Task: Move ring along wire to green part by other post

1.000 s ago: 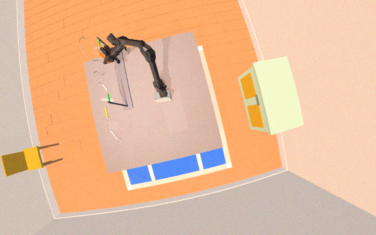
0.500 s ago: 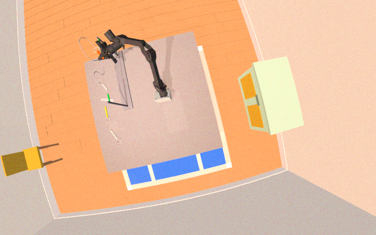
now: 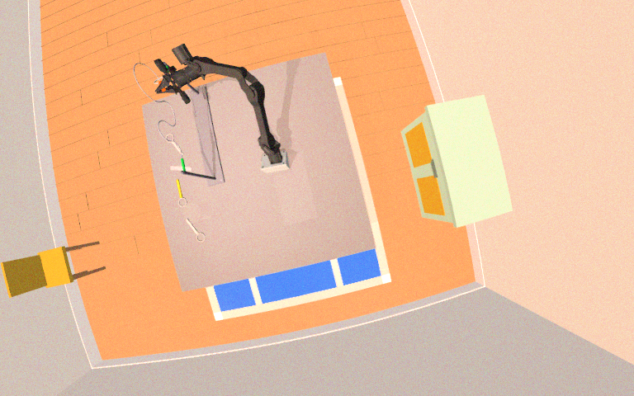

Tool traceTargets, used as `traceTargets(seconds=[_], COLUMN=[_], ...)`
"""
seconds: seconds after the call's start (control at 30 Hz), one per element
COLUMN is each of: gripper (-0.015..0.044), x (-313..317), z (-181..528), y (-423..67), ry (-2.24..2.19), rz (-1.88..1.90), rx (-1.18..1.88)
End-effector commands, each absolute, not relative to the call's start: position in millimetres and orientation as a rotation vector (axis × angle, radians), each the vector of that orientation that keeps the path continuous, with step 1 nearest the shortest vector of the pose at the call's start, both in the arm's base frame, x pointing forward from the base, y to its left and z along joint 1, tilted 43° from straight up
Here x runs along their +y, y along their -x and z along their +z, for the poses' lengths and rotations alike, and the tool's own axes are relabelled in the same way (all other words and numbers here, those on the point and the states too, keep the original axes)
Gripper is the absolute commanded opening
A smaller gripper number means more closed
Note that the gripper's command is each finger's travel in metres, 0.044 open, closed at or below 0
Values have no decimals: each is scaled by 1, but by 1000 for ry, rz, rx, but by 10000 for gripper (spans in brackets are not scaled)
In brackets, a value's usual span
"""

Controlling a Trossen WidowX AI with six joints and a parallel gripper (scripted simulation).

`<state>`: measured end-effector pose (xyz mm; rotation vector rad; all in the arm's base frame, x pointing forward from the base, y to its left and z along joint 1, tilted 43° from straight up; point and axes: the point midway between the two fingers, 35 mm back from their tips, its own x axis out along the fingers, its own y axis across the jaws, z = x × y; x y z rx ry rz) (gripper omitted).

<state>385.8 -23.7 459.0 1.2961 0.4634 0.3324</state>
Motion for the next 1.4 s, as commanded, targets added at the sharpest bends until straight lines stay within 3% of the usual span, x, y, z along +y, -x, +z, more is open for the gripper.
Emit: traceTargets(seconds=[0.0,1.37], gripper=[-150,-150], x=[-23,-24], z=[469,474], y=[-387,-388], ry=[-1346,-1035], rz=[330,263], rx=[447,470])
